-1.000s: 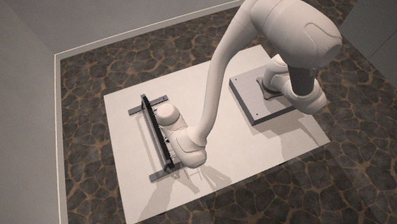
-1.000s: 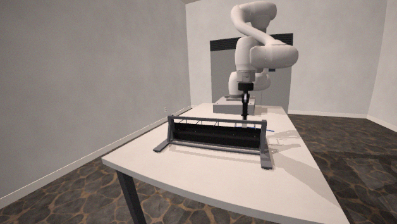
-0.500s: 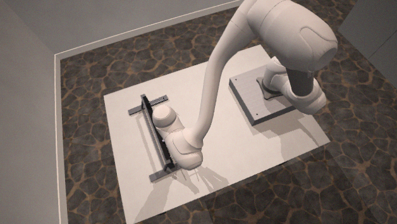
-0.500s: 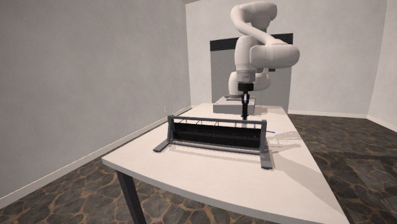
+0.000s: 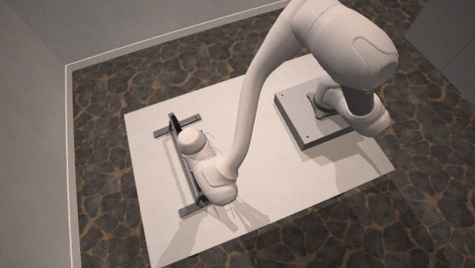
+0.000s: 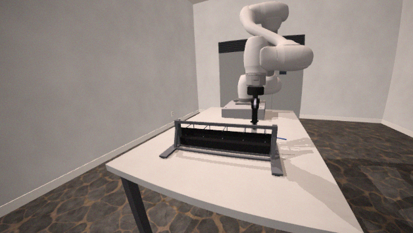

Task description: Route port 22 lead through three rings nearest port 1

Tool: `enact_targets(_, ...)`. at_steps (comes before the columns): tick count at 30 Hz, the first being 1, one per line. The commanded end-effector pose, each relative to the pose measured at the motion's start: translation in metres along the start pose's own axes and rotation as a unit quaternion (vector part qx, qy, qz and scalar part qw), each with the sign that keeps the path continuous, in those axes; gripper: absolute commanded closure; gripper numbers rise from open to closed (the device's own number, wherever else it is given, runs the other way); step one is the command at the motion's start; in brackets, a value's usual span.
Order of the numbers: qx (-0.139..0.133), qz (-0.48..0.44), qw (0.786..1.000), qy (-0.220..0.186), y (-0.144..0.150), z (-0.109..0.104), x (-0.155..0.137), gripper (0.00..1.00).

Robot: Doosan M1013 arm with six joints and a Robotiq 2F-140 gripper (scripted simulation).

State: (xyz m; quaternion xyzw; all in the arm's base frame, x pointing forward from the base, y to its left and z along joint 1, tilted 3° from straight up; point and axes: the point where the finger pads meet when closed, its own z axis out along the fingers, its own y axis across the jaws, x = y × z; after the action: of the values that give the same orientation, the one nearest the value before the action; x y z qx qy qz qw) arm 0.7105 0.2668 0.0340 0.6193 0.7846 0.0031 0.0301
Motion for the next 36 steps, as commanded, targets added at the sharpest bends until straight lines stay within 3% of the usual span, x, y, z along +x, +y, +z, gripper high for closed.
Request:
enact_targets(1,0.0,0.0,1.0,0.0,0.0023,-0.0002,0.0,1.0)
enact_targets(25,0.0,0.0,1.0,0.0,0.0035,-0.0002,0.0,1.0)
enact_targets(26,0.0,0.0,1.0,0.0,0.0035,-0.0002,0.0,0.8)
enact_targets(36,0.0,0.0,1.0,0.0,0.0035,-0.0002,0.0,0.8)
